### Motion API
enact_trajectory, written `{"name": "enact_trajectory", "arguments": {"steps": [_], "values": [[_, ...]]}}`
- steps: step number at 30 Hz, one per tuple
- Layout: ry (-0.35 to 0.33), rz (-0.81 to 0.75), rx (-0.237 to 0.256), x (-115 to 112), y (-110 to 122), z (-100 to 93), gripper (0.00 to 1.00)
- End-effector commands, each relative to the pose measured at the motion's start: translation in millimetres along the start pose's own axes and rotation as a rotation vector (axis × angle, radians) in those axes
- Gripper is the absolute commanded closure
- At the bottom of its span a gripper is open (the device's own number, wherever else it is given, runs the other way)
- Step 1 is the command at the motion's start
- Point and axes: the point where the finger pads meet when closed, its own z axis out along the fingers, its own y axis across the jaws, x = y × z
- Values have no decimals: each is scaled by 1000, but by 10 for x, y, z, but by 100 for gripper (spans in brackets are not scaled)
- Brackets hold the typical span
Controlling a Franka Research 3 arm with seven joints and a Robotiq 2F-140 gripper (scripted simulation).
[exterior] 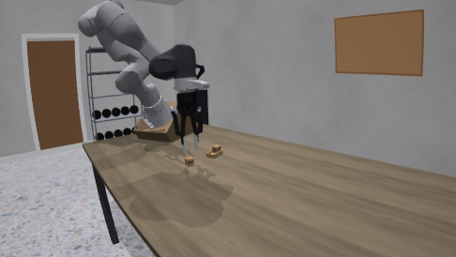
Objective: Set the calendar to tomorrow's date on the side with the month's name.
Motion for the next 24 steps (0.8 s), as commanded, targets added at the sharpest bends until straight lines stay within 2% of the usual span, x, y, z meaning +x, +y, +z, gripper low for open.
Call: {"name": "enact_trajectory", "arguments": {"steps": [1,9,14,15,24], "values": [[-21,-30,-19,-55,57,-174,72],[-21,-30,-19,-50,53,-399,72],[-21,-30,-19,-49,52,-436,72],[-21,-30,-19,-49,52,-436,0],[-21,-30,-19,-49,52,-436,0]]}}
